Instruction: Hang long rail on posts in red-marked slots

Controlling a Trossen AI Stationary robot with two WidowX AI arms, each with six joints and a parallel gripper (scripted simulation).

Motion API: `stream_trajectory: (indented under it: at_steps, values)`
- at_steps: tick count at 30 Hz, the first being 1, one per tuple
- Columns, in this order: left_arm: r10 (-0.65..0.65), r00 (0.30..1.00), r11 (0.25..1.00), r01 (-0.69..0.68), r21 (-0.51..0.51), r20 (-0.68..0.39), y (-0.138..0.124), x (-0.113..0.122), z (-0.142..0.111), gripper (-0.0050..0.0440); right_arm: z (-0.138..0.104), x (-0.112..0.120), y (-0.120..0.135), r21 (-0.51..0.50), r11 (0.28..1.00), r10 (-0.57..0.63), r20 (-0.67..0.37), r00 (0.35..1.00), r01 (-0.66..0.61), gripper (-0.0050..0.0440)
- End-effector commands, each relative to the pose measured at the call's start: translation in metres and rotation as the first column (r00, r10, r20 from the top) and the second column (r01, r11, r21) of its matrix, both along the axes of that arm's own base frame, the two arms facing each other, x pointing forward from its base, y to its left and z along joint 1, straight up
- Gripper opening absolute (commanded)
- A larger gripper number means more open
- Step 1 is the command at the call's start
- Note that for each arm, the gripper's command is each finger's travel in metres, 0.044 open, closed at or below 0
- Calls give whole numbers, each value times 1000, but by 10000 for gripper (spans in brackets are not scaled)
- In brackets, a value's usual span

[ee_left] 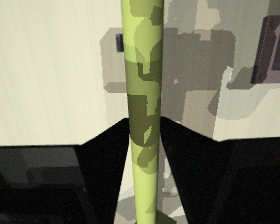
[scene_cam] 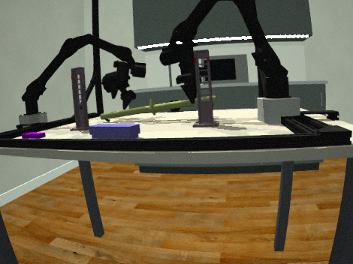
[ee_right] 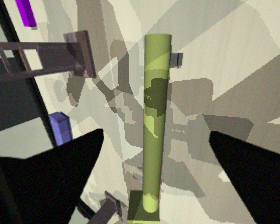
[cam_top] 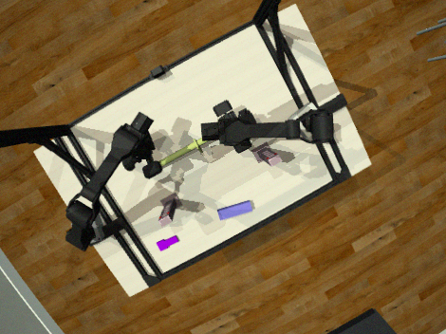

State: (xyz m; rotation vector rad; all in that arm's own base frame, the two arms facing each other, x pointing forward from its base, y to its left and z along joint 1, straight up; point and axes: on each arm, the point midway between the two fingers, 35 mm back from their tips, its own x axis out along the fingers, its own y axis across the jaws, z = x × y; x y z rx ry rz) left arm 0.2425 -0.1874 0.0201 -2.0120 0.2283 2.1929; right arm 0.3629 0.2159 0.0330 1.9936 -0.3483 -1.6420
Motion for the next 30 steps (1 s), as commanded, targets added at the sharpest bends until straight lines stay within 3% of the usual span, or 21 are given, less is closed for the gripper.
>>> stream_trajectory:
  at_steps: [1, 3, 15, 30]
  values:
    - [2, 1000, 1000, -2, 1, -2, 0, 0, 1, 0, -1, 0, 1, 3, 1000, -4, -4, 1000, 4, 440]
    - [2, 1000, 1000, -2, 1, -2, 0, 0, 1, 0, -1, 0, 1, 3, 1000, -4, -4, 1000, 4, 440]
    - [6, 1000, 1000, -6, 0, -1, 0, 0, 1, 0, -9, 6, -21, 260, 965, 1, -114, 993, 29, 160]
    - [2, 1000, 1000, -2, 1, -2, 0, 0, 1, 0, -7, 12, -39, 534, 845, 93, -130, 987, -10, 160]
